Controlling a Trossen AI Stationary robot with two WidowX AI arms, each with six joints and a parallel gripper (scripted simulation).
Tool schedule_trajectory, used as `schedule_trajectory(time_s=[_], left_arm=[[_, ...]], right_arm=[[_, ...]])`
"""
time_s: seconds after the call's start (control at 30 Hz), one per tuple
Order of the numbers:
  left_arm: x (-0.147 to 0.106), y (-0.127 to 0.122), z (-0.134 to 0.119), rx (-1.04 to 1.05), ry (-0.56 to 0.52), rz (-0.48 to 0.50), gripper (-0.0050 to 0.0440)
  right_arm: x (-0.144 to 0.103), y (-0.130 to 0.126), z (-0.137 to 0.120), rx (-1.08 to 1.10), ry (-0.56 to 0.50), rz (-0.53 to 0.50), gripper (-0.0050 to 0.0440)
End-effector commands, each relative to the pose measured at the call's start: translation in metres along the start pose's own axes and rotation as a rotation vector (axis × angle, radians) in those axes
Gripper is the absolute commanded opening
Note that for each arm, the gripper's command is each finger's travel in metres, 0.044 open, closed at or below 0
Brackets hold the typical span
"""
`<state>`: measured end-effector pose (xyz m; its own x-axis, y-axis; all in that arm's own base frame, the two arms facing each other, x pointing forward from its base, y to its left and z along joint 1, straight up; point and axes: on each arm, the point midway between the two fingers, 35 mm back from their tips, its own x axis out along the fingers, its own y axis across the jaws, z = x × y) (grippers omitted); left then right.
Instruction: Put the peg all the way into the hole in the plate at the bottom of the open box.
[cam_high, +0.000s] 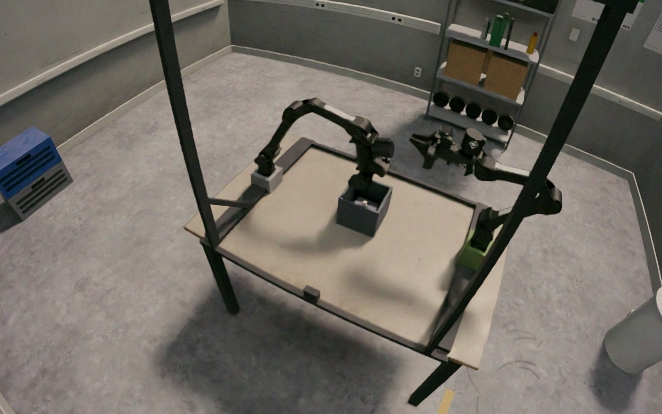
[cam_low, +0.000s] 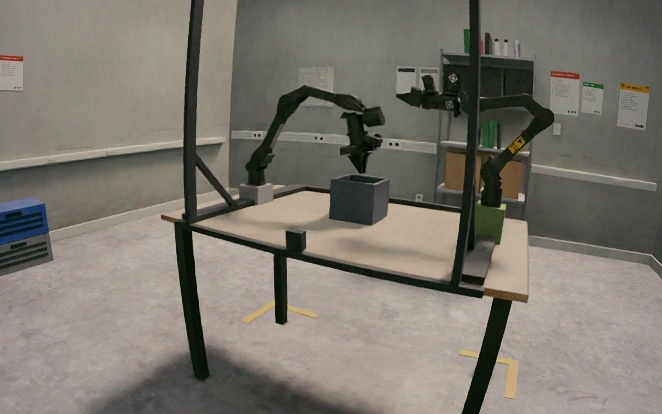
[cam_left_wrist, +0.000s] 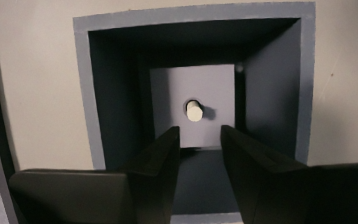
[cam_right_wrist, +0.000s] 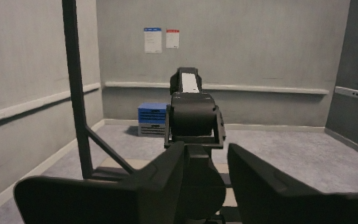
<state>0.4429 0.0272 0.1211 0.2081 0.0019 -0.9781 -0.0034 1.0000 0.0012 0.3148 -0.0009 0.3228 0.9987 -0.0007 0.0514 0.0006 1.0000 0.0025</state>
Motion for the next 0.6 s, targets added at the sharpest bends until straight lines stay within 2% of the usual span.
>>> schedule_trajectory(time_s=[0.0,0.2,0.43,0.5,0.57], left_arm=[[-0.012,0.0,0.006,0.002,-0.033,-0.001,0.0117],[-0.029,-0.003,0.004,0.001,-0.112,0.005,0.0117],[-0.063,-0.007,0.006,0.002,-0.324,0.018,0.0117],[-0.063,-0.007,0.006,0.002,-0.324,0.018,0.0117],[-0.077,-0.008,0.007,0.002,-0.409,0.021,0.0117]], right_arm=[[-0.002,0.0,0.009,-0.004,-0.023,0.002,0.0126],[-0.002,0.0,0.009,-0.005,-0.024,0.002,0.0126],[0.0,0.001,0.011,-0.004,-0.025,0.001,0.0126],[0.0,0.001,0.011,-0.004,-0.025,0.001,0.0126],[0.0,0.001,0.011,-0.005,-0.025,0.0,0.0126]])
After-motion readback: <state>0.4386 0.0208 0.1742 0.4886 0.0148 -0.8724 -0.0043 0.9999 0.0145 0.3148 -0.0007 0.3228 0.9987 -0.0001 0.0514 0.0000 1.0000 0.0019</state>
